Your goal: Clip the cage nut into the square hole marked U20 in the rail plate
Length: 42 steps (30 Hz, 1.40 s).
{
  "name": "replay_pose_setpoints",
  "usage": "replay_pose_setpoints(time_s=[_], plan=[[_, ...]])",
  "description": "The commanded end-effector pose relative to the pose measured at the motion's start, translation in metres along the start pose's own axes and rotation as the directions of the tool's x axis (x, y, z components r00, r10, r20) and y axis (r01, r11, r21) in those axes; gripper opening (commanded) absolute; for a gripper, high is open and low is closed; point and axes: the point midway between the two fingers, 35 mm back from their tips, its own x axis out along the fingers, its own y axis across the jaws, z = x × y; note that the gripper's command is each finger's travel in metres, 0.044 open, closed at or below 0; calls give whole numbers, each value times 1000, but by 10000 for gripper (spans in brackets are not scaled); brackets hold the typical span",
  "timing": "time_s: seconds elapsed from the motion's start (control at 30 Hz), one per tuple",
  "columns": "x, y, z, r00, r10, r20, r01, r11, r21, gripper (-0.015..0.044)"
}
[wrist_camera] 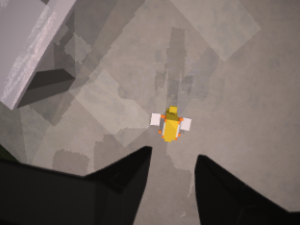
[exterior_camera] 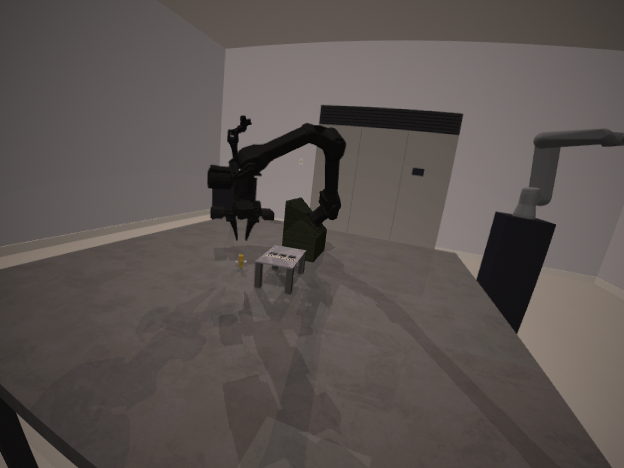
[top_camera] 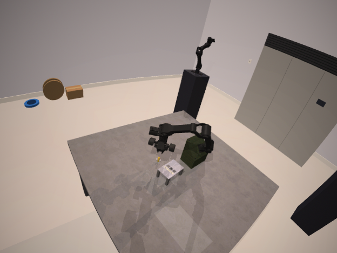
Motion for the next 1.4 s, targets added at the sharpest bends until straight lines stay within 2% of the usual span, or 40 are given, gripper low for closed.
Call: replay_pose_setpoints(time_s=[0.0,0.1,0.73,1.37], plan=[[18,0,-1,1000,4,-5,-4,1000,-1,120],[36,1,-1,1000,5,-5,-5,1000,-1,120],[56,1,-1,1000,5,-4,-5,1000,-2,120],[60,2,-1,1000,5,-4,-5,1000,-2,120]])
